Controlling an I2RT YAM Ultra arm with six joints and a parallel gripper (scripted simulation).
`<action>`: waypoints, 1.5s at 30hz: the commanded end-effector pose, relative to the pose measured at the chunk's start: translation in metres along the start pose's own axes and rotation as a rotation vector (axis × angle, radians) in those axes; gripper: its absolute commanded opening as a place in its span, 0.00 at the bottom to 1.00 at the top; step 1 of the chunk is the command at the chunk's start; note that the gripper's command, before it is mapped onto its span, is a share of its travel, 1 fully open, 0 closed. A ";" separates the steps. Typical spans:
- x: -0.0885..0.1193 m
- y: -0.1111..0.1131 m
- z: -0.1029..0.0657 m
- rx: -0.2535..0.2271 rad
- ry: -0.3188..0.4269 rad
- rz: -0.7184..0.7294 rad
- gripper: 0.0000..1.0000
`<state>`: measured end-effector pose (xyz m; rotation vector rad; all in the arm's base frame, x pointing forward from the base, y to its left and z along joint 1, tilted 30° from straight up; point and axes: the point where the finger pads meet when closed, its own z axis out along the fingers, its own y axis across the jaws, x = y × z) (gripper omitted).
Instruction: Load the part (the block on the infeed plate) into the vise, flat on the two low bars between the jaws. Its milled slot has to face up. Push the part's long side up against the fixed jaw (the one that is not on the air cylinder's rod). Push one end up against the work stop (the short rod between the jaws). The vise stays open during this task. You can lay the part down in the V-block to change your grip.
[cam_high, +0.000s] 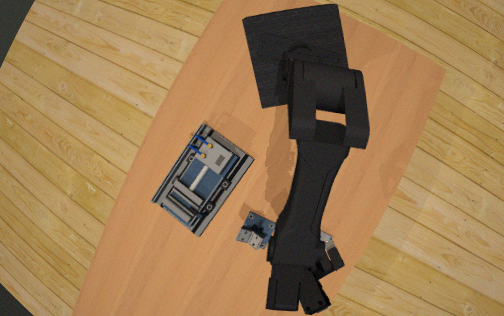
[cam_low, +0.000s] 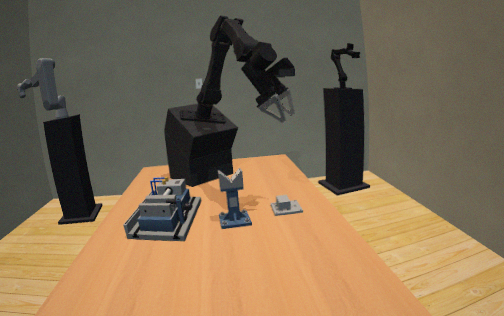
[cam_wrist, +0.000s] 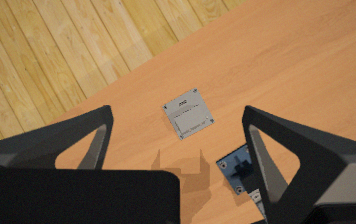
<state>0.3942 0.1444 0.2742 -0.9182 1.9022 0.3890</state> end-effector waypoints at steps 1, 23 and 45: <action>0.000 -0.004 -0.003 0.037 0.098 -0.099 1.00; 0.051 -0.006 0.043 -0.058 0.577 -0.538 1.00; 0.040 -0.009 0.032 -0.030 0.546 -0.539 0.81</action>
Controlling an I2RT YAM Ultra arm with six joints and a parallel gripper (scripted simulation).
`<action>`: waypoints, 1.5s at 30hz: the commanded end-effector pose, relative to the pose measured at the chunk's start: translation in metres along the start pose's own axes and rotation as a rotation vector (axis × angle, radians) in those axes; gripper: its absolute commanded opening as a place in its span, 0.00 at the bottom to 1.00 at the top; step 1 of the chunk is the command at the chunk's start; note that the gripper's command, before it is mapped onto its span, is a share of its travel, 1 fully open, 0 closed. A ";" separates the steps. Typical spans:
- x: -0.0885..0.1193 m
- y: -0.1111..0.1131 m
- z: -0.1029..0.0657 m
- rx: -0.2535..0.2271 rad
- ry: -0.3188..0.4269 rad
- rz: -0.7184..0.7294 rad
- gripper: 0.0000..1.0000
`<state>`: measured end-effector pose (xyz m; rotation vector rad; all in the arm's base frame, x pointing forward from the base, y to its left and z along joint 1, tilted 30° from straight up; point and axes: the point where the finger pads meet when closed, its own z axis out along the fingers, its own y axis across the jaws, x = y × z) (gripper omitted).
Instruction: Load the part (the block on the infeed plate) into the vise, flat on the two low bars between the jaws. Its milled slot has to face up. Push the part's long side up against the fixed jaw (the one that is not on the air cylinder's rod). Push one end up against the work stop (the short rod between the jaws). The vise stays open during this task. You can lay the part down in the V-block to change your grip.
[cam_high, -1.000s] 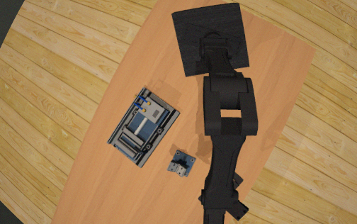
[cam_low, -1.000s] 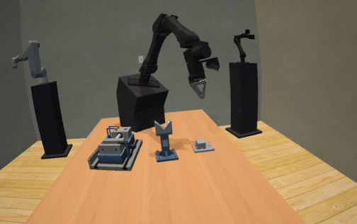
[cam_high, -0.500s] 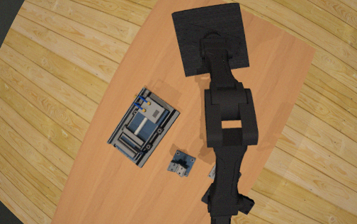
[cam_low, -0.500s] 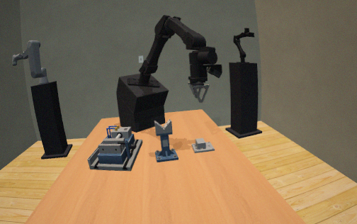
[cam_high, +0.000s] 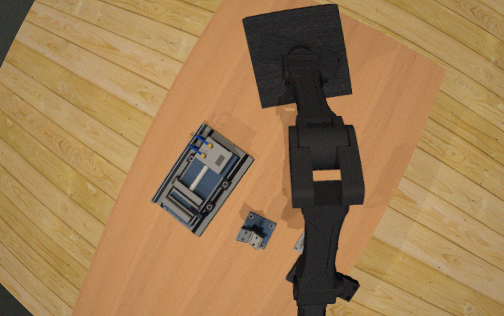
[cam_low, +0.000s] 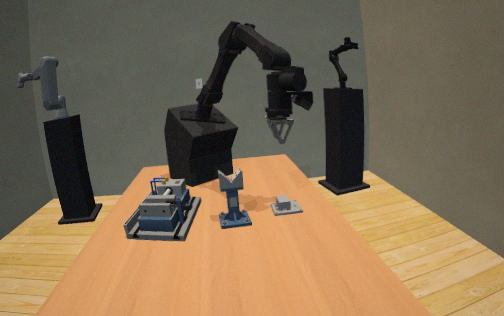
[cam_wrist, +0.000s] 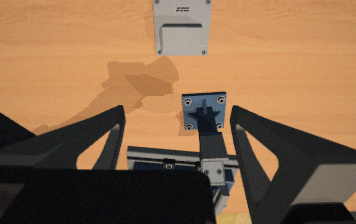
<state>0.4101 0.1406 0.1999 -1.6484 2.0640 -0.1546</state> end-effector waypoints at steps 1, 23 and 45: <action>-0.008 -0.010 -0.022 0.047 -0.031 -0.010 0.81; -0.008 -0.010 -0.022 0.047 -0.031 -0.010 0.81; -0.005 -0.005 0.000 0.023 -0.017 -0.005 0.81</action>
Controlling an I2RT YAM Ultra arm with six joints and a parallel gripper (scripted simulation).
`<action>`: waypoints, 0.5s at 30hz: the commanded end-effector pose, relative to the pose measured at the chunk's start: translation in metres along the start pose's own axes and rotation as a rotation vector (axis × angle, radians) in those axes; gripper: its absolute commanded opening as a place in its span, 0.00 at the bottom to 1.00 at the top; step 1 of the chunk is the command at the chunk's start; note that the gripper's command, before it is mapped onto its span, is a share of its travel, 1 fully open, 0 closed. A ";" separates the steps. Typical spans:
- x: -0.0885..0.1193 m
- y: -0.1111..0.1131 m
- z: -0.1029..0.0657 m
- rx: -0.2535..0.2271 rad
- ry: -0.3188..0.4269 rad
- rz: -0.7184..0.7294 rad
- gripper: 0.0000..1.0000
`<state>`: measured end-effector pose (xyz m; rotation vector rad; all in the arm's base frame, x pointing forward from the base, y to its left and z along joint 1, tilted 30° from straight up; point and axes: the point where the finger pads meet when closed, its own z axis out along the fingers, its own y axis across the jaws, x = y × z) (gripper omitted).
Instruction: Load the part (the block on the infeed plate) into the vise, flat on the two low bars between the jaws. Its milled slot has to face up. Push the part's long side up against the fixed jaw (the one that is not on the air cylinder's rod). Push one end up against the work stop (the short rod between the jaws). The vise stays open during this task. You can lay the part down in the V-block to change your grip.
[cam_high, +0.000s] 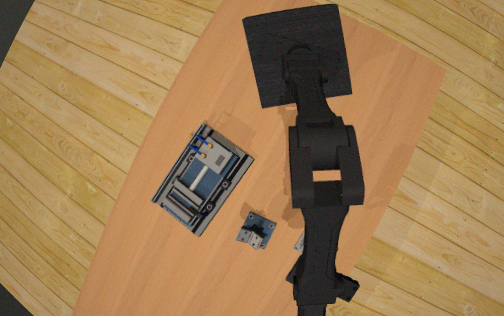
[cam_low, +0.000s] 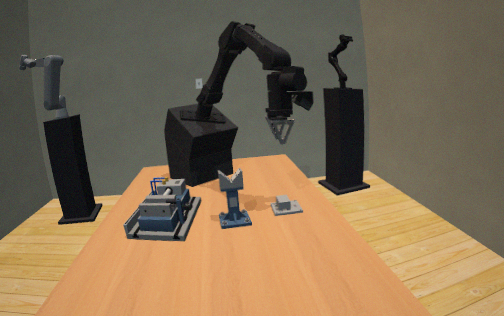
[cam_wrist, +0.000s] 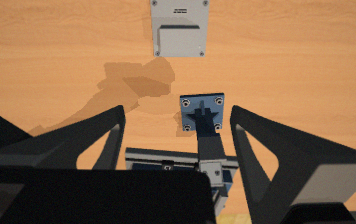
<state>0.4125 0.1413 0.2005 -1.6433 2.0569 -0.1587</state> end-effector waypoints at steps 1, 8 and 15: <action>-0.003 -0.001 0.002 0.009 -0.009 -0.004 0.81; -0.005 -0.001 0.009 0.008 -0.010 -0.006 0.81; -0.012 -0.010 0.003 0.046 -0.033 -0.007 0.81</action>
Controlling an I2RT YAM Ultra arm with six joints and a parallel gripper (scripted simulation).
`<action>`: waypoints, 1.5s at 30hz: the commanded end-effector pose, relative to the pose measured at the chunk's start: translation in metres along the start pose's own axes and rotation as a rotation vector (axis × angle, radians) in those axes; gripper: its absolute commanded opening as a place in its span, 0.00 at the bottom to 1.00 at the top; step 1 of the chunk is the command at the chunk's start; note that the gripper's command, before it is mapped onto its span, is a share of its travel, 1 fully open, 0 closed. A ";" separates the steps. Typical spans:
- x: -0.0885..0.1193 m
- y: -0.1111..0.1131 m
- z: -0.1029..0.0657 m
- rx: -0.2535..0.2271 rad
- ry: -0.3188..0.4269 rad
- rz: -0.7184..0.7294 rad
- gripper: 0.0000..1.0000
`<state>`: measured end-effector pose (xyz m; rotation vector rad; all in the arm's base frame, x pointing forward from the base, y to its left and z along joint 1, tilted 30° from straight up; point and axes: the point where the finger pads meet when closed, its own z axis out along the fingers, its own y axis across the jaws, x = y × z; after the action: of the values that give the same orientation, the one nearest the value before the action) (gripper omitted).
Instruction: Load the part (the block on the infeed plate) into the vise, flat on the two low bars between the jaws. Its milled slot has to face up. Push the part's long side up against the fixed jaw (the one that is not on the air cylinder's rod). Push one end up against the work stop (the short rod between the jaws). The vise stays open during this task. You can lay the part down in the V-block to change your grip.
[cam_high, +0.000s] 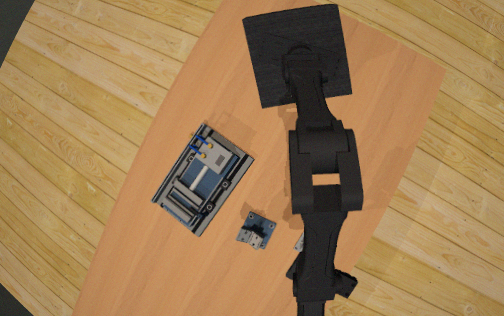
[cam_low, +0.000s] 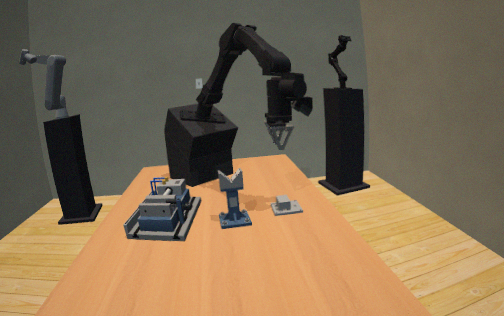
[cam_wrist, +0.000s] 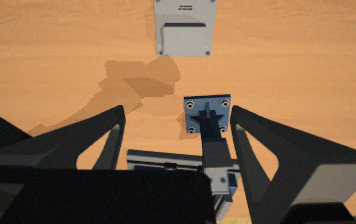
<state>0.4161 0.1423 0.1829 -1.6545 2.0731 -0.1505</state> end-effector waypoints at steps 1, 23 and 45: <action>-0.016 -0.013 -0.010 0.055 -0.040 -0.008 0.81; -0.008 -0.005 0.048 0.021 -0.015 -0.002 0.81; -0.015 -0.011 0.097 0.036 -0.028 -0.006 0.81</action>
<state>0.4597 0.1629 0.0970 -1.6597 2.0801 -0.1474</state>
